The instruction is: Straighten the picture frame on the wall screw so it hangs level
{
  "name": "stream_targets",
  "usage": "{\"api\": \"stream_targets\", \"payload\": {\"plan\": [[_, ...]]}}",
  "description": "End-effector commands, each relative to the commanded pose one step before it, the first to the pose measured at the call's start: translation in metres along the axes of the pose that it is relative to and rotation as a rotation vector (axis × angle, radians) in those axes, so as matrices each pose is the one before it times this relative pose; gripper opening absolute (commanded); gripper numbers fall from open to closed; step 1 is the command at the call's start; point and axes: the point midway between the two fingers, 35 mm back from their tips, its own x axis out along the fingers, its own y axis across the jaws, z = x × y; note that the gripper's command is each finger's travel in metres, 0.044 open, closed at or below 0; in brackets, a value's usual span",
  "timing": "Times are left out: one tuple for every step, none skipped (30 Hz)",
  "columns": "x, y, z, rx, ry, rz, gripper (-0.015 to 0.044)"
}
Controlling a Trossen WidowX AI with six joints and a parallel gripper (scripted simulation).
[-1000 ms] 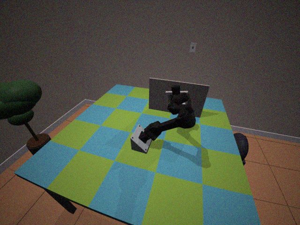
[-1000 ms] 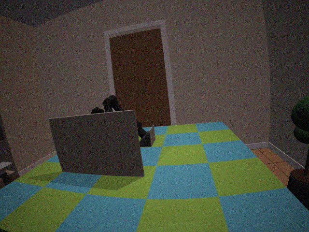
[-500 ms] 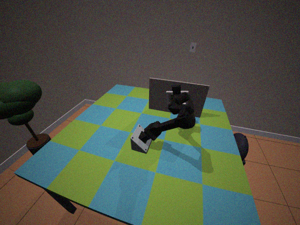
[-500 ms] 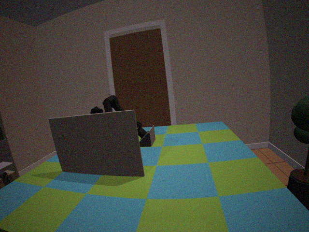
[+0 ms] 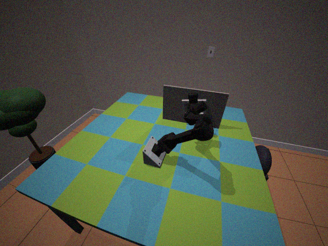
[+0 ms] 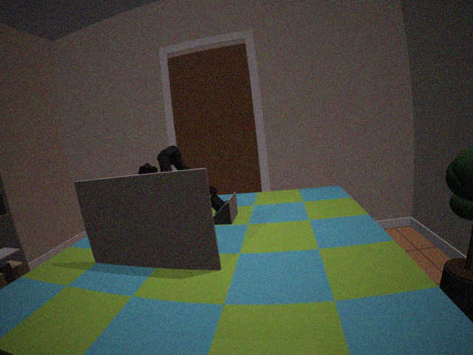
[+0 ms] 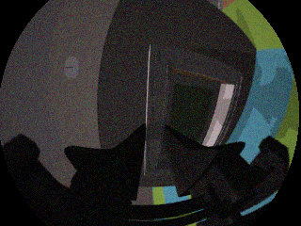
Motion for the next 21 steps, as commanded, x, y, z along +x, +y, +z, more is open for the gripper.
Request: {"api": "stream_targets", "payload": {"plan": [[0.00021, 0.00382, -0.00053, 0.0045, 0.00276, 0.01679, 0.0], [0.0, 0.00013, -0.00005, 0.0, 0.0, 0.0, 0.0], [0.0, 0.00023, -0.00008, 0.0, 0.0, 0.0, 0.0], [0.0, -0.00007, -0.00003, 0.0, 0.0, 0.0, 0.0], [0.0, -0.00005, 0.0, 0.0, 0.0, 0.0, 0.0], [0.0, -0.00011, 0.00001, 0.0, 0.0, 0.0, 0.0], [0.0, -0.00016, 0.00001, 0.0, 0.0, 0.0, 0.0], [0.0, -0.00021, 0.00002, 0.0, 0.0, 0.0, 0.0], [0.00001, -0.00026, 0.00002, 0.0, 0.0, 0.0, 0.0], [0.00001, -0.0003, 0.00003, 0.0, 0.0, 0.0, 0.0], [0.00001, -0.00032, 0.00003, 0.0, 0.0, 0.0, 0.0], [0.00001, -0.00032, 0.00003, 0.0, 0.0, 0.0, 0.0], [0.0, -0.00032, 0.00003, 0.0, 0.0, 0.0, 0.0], [0.0, -0.00032, 0.00003, 0.0, 0.0, 0.0, 0.0], [0.0, -0.00032, 0.00003, 0.0, 0.0, 0.0, 0.0], [0.0, -0.00032, 0.00003, 0.0, 0.0, 0.0, 0.0], [0.0, -0.00032, 0.00003, 0.0, 0.0, 0.0, 0.0], [0.0, -0.00032, 0.00003, 0.0, 0.0, 0.0, 0.0], [0.0, -0.00032, 0.00003, 0.0, 0.0, 0.0, 0.0], [0.0, -0.00032, 0.00003, 0.0, 0.0, 0.0, 0.0], [0.0, -0.00032, 0.00003, 0.0, 0.0, 0.0, 0.0]]}}
